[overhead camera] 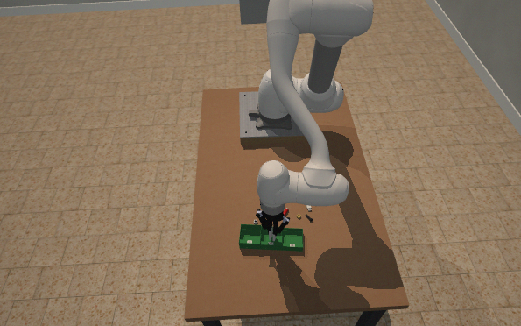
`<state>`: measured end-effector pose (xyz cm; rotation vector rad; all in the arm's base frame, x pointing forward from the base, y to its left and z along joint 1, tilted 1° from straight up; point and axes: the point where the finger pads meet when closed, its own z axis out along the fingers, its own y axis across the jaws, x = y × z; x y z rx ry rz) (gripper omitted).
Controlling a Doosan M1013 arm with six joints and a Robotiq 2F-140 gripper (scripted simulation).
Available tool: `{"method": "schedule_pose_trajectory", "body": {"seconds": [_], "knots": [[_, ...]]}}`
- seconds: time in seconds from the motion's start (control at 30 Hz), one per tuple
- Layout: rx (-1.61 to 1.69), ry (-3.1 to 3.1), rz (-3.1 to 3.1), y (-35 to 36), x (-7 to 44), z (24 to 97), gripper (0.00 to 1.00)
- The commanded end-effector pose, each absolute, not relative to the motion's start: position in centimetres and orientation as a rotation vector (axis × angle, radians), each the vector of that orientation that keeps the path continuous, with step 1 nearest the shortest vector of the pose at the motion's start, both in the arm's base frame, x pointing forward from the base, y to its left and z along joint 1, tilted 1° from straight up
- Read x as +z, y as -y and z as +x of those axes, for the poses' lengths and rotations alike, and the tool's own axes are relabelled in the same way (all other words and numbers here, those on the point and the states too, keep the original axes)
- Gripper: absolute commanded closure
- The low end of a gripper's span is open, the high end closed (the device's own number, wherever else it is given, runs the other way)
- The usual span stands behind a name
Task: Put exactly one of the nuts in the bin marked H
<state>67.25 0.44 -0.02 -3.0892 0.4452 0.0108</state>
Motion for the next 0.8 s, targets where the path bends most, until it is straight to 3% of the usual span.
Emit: {"method": "schedule_pose_trajectory", "body": {"seconds": [0.0, 0.77], "knots": [[0.011, -0.453, -3.084, -0.7, -0.2, 67.2, 0.95], [0.011, -0.453, -3.084, -0.7, 1.8, 67.2, 0.95]]}}
